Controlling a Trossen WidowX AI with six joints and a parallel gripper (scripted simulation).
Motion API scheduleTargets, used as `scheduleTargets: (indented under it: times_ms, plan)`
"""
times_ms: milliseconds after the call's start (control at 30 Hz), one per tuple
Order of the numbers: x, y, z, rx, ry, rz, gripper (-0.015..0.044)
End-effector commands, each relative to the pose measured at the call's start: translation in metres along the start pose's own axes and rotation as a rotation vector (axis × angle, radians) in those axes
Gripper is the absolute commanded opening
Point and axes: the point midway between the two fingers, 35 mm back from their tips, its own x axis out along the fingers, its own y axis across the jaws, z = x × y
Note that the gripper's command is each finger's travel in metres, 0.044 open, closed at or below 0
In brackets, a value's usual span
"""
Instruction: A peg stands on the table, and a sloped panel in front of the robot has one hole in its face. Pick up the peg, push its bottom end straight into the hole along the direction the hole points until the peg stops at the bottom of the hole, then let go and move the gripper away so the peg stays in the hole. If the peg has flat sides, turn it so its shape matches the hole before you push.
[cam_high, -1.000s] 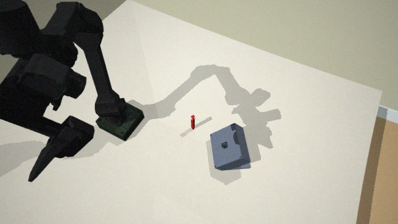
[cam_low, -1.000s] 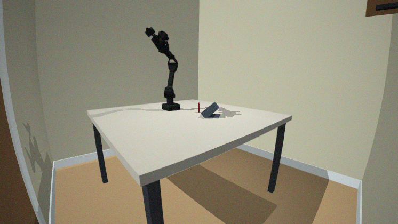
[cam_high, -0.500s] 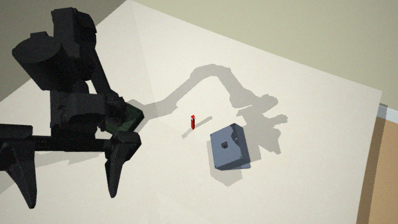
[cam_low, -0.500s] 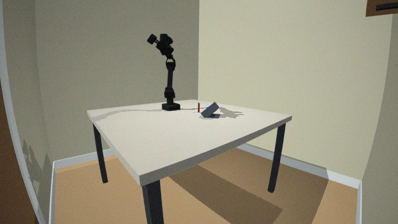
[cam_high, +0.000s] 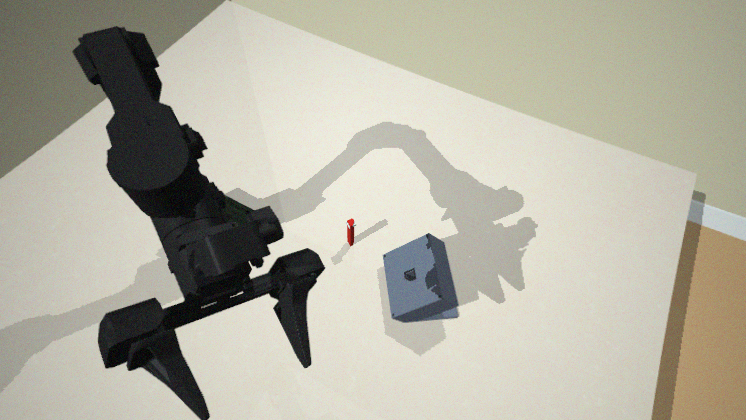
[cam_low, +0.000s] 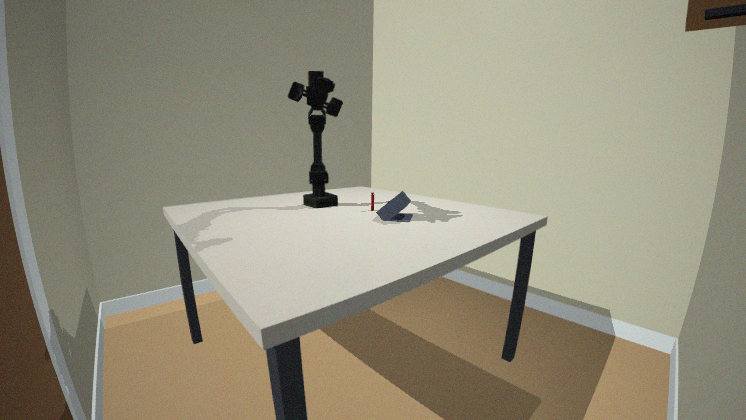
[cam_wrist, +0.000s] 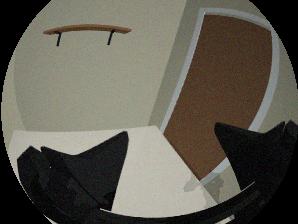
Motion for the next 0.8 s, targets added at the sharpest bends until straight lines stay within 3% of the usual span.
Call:
scheduleTargets:
  times_ms: [0, 767]
  plan:
    - [0.007, 0.024, -0.014, 0.039, 0.052, 0.057, 0.0440]
    - [0.006, 0.158, -0.070, 0.289, 0.363, 0.351, 0.0440]
